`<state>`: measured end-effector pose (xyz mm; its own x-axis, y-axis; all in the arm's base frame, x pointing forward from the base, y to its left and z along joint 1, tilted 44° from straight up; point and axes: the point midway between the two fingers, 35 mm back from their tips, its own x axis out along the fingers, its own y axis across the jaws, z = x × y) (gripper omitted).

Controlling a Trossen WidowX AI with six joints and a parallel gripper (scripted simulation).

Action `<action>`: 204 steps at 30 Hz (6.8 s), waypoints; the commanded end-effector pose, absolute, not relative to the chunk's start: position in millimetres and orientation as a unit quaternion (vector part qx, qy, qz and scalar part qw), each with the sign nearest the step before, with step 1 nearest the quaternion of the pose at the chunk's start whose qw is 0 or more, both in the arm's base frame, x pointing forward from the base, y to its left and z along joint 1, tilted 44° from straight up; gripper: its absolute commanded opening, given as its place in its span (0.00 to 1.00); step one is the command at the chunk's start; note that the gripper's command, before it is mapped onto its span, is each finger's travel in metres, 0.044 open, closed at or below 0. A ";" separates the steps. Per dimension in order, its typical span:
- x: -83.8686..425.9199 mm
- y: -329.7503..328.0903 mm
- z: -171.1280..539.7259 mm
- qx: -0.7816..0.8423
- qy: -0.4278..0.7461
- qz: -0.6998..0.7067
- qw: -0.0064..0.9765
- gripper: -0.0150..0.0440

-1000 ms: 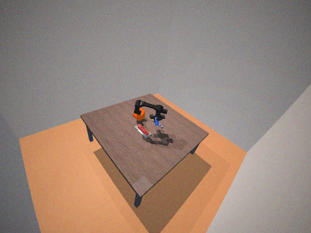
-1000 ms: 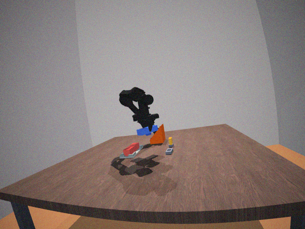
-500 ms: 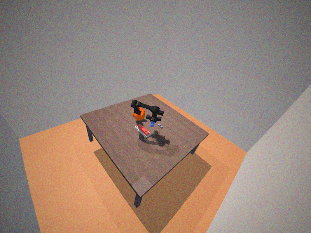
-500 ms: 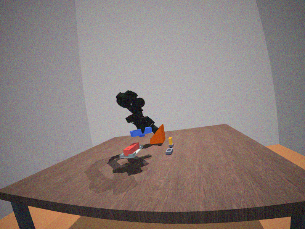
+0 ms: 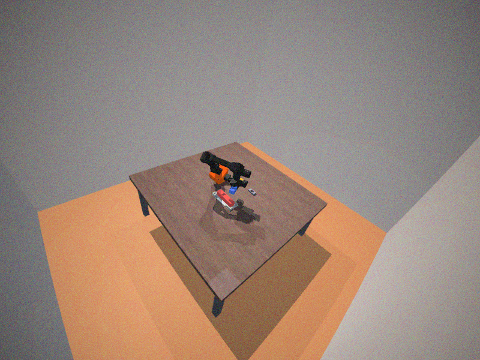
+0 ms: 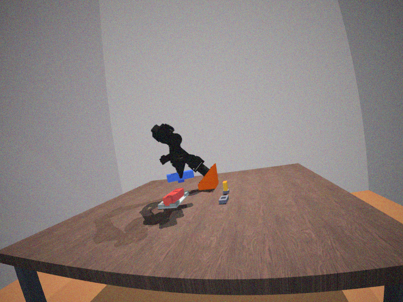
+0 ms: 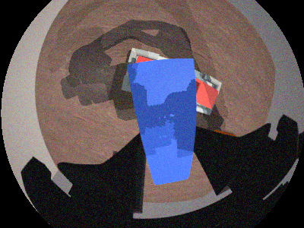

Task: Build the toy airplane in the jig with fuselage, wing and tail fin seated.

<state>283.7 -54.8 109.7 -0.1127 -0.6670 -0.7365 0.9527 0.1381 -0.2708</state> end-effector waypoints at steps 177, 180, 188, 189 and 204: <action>214.7 121.1 -18.0 -0.195 0.672 -0.324 0.637 1.00; 212.1 98.5 -43.2 -0.195 0.672 -0.324 0.637 1.00; 207.5 76.8 -65.0 -0.196 0.671 -0.324 0.637 1.00; 207.0 74.3 -67.6 -0.196 0.671 -0.324 0.637 1.00; 205.9 61.1 -82.5 -0.196 0.671 -0.324 0.637 1.00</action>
